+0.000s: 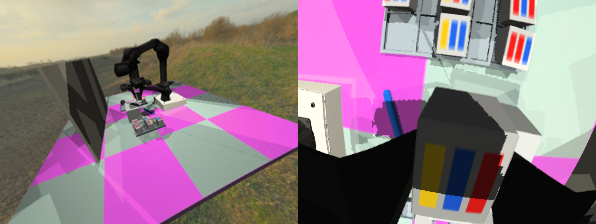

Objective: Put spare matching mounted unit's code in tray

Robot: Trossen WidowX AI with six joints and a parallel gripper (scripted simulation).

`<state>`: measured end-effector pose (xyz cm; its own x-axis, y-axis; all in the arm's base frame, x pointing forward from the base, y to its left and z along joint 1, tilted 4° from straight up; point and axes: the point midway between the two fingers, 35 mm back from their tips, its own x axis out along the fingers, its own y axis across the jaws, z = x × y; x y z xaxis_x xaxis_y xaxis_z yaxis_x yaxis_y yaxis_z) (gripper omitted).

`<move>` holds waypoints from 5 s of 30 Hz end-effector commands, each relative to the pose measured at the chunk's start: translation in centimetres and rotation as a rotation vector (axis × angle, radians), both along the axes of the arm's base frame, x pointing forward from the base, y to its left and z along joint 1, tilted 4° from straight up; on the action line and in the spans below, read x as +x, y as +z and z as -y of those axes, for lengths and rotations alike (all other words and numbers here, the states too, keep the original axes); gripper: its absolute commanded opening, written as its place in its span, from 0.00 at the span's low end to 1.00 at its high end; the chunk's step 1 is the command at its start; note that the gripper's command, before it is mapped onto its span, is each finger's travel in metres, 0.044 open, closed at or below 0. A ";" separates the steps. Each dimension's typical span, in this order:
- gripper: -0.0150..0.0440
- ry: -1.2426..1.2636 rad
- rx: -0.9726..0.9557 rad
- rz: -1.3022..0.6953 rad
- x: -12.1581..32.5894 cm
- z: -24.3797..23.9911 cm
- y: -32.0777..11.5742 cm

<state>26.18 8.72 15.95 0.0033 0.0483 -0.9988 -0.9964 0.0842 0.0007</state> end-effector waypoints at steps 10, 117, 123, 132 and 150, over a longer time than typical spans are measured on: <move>0.25 0.009 -0.018 0.010 4.5 6.0 0.2; 0.25 0.026 -0.032 -0.021 6.9 31.1 -7.5; 0.25 0.026 -0.032 -0.021 6.9 31.1 -8.0; 0.25 0.026 -0.032 -0.021 6.9 31.1 -8.8; 0.25 0.026 -0.032 -0.021 6.9 31.1 -10.3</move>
<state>33.21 -22.41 6.11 -0.0136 0.0153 -0.9998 -0.9977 0.0656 0.0146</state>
